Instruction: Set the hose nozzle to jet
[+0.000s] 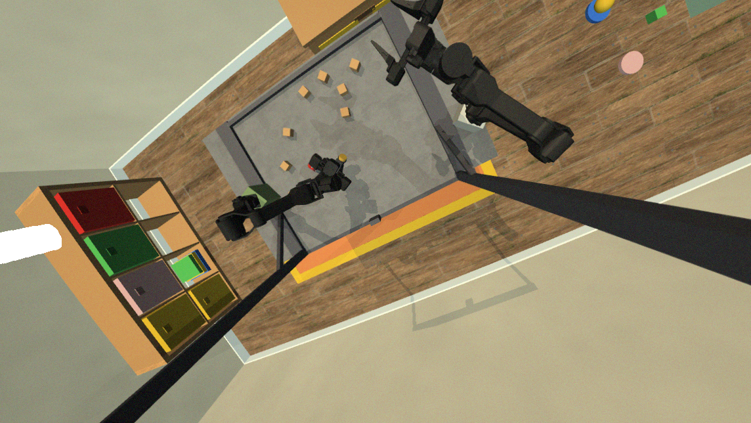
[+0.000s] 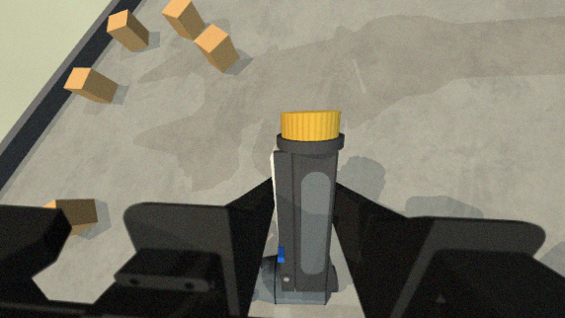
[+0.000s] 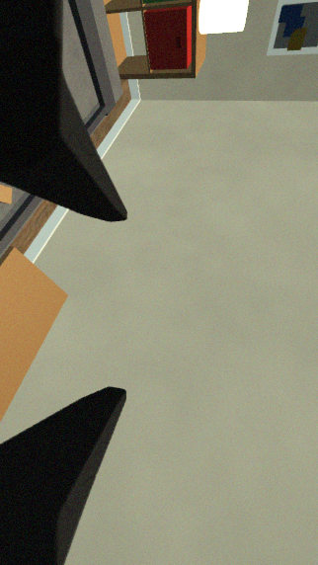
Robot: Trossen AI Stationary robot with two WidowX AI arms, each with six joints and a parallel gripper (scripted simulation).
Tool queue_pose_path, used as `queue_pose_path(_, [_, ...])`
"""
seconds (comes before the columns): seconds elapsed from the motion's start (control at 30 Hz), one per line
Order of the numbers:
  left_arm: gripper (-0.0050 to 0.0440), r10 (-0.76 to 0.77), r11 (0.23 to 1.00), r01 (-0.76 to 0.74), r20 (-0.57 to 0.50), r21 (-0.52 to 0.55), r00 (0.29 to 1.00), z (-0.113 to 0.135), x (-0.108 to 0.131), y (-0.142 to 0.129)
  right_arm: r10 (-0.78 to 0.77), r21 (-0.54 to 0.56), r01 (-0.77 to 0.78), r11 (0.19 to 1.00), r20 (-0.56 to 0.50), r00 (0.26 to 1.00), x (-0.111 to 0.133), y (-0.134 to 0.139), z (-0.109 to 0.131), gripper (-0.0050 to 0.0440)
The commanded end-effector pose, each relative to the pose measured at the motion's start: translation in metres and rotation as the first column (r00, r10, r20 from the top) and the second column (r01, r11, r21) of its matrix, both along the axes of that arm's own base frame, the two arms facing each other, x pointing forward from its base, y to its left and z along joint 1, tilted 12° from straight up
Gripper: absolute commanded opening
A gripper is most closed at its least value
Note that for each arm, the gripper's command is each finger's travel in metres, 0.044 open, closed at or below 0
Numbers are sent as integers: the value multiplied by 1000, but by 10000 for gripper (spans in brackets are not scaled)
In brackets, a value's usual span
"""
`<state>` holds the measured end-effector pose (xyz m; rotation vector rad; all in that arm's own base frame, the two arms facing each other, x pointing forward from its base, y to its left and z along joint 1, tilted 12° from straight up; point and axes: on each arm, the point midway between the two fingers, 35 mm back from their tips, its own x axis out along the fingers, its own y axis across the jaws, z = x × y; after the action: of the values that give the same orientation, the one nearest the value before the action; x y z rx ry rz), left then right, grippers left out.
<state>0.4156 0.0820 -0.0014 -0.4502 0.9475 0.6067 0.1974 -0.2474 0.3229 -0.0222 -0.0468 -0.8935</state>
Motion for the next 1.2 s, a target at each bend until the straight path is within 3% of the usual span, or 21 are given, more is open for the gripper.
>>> queue_pose_path(0.0, [167, 7, 999, -11, 77, 44, 997, 18, -2, -4, 1, -14, -1, 1000, 11, 1000, -1, 1, 7, 407])
queue_pose_path(0.6, [167, 12, 984, -53, 230, 172, 973, 25, -20, -18, 1, -14, -1, 1000, 11, 1000, -1, 1, 7, 407])
queue_pose_path(1.17, [167, 11, 986, -46, 215, 157, 976, 21, -17, -16, 1, -14, -1, 1000, 11, 1000, -1, 1, 7, 407])
